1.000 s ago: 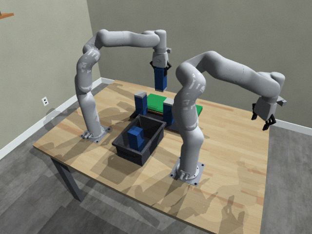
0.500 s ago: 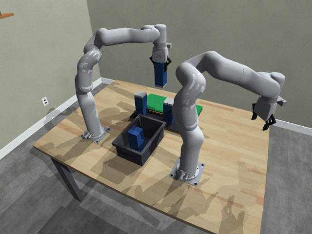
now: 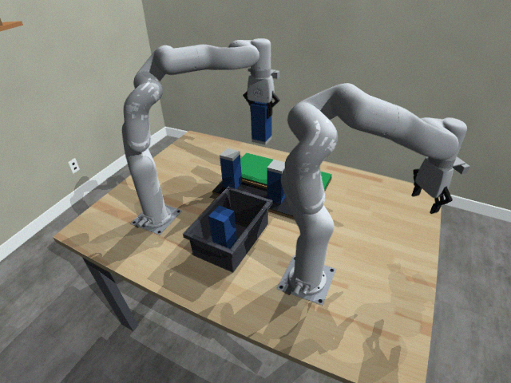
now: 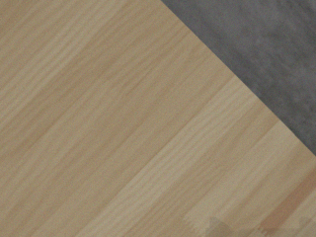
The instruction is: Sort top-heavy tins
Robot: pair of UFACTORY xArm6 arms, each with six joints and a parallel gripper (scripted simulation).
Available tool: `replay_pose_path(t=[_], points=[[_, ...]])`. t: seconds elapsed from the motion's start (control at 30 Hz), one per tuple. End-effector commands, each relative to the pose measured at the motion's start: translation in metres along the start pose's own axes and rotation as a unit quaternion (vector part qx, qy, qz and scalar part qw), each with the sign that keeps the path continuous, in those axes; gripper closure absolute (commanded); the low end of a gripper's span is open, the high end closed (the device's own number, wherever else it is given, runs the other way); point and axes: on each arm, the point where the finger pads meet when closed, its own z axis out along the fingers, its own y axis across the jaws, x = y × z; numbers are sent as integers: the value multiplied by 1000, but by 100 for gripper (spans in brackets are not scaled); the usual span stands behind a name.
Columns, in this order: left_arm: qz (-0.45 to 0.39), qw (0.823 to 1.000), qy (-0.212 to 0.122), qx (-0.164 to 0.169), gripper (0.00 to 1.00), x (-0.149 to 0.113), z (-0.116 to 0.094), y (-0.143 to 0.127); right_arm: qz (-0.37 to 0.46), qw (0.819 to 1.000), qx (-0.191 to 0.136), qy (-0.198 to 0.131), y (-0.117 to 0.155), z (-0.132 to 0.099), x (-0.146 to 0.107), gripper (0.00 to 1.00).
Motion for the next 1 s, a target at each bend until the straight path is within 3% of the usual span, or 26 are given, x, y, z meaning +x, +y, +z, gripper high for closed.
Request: replay_pose_path(t=[0.0,0.97], points=[[0,1000,3,-2,100,-10,-2,0,0,1000,0,2,0,-2,1,0],[-1,1000,3,-2,100,-68,-2,0,0,1000,0,2,0,-2,1,0]])
